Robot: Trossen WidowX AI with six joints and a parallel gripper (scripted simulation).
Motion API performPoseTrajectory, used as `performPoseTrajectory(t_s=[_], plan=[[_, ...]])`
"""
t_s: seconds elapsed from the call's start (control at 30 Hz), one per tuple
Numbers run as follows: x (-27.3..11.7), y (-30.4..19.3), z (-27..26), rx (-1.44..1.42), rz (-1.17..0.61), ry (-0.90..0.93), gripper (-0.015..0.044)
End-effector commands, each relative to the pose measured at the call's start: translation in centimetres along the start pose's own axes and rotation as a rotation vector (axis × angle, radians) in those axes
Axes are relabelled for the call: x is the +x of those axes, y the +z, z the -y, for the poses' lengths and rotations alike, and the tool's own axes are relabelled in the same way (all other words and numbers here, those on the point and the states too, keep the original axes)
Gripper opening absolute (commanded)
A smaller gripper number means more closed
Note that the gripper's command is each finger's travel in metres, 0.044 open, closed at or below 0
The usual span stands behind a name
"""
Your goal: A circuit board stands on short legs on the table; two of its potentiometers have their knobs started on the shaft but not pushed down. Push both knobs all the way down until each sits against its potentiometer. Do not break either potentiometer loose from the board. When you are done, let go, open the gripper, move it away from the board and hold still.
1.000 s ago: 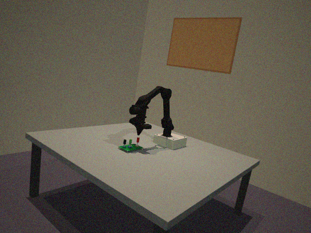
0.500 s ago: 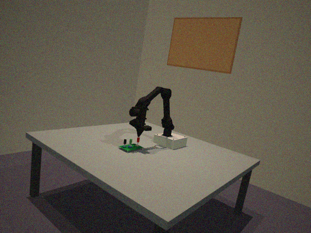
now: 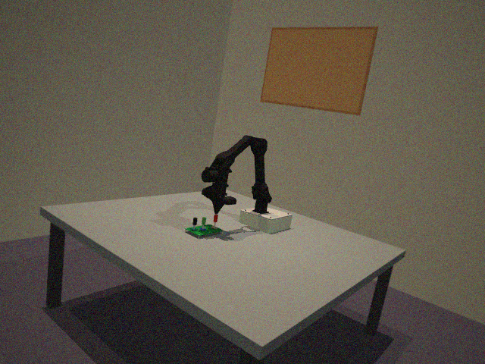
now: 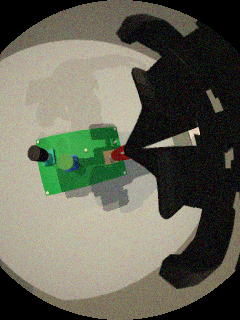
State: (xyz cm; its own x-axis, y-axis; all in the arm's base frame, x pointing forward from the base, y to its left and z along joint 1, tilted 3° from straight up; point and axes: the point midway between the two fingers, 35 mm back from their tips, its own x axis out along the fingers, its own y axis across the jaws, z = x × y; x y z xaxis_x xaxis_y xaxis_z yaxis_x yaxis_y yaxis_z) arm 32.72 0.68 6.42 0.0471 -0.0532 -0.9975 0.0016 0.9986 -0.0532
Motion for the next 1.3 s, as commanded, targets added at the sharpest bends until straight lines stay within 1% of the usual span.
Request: performPoseTrajectory(t_s=[0.0, 1.27], plan=[[0.25, -0.11, -0.03, 0.0, -0.005, 0.002, 0.0], [0.92, -0.11, -0.03, 0.0, -0.005, 0.002, 0.0]])
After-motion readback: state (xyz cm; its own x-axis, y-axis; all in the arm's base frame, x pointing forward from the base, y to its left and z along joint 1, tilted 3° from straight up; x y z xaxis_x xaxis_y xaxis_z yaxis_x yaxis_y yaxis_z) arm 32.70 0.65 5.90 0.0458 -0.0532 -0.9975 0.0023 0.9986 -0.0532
